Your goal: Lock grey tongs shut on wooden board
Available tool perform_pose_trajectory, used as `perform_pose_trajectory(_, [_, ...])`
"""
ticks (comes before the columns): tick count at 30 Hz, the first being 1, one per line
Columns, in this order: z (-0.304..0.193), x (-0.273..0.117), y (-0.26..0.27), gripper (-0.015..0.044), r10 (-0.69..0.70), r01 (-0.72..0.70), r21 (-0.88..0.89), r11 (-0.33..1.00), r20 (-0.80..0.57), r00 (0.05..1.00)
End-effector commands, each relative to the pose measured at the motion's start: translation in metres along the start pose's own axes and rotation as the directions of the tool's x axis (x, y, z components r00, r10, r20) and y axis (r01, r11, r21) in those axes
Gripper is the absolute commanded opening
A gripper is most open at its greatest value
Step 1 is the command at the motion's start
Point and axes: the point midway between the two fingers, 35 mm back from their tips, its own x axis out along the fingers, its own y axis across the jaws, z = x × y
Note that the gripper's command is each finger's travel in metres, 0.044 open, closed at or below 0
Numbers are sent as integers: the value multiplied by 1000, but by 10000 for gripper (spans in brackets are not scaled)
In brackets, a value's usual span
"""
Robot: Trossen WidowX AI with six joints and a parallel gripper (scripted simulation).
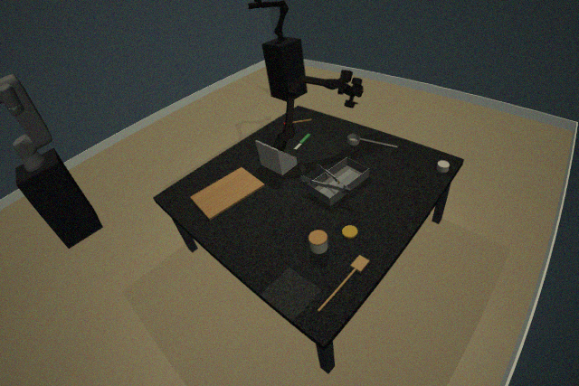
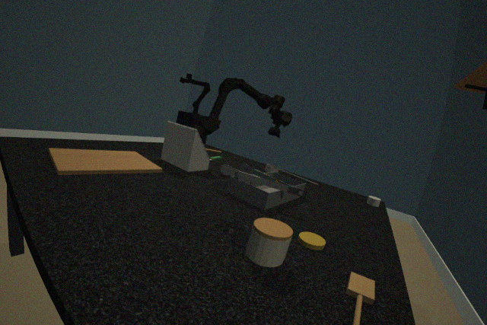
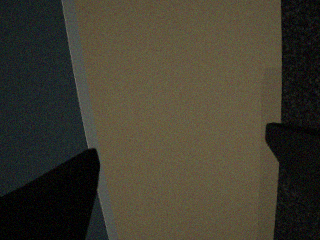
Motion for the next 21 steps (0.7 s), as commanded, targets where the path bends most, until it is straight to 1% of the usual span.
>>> perform_pose_trajectory(1, [34, 6, -28, 440, -82, 83, -18, 996, 68, 994])
perform_pose_trajectory(5, [72, 4, -55, 440, -155, 166, -59, 984, 151, 976])
perform_pose_trajectory(11, [142, -11, -115, 440, -330, 363, -92, 927, 254, 909])
perform_pose_trajectory(15, [186, -34, -155, 440, -433, 485, -117, 867, 308, 848])
perform_pose_trajectory(18, [220, -59, -190, 440, -519, 580, -105, 808, 339, 785])
perform_pose_trajectory(21, [249, -89, -225, 440, -605, 668, -101, 738, 340, 720])
